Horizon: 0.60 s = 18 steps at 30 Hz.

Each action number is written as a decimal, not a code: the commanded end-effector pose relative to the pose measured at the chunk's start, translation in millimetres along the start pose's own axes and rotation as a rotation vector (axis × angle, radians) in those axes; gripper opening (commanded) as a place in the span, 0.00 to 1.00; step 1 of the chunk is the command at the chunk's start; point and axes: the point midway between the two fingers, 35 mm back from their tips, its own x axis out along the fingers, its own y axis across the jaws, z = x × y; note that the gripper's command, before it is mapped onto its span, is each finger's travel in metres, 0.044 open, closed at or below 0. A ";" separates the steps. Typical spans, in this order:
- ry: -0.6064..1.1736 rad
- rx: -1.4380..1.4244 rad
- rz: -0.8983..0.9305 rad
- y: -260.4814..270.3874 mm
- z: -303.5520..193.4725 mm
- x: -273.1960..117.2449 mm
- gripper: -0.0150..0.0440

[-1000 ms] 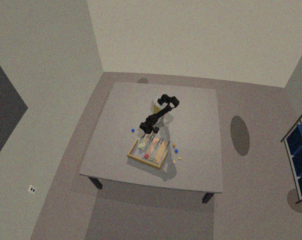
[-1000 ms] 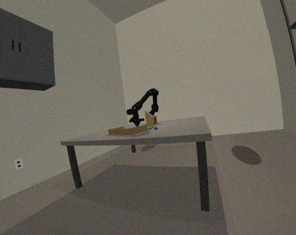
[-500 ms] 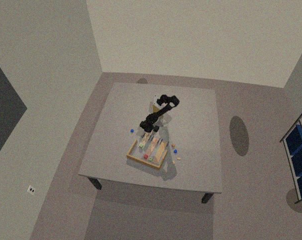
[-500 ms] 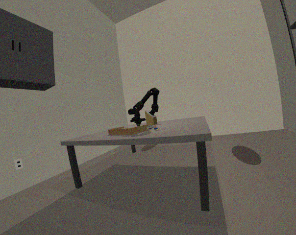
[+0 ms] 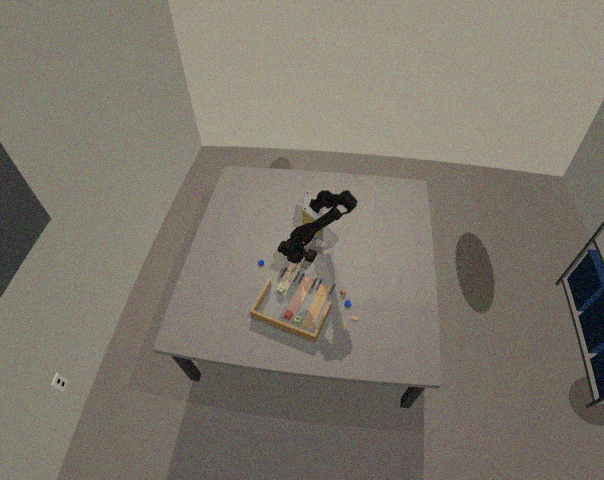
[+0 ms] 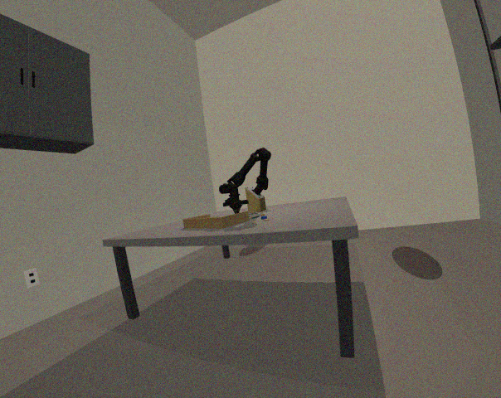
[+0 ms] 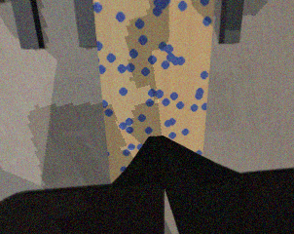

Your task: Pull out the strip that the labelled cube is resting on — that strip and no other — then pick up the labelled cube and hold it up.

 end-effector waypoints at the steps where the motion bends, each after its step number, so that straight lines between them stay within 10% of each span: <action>1: 0.024 0.003 -0.002 0.3 -15.4 3.7 0.25; 18: 0.025 0.004 -0.002 0.1 -40.7 3.4 0.25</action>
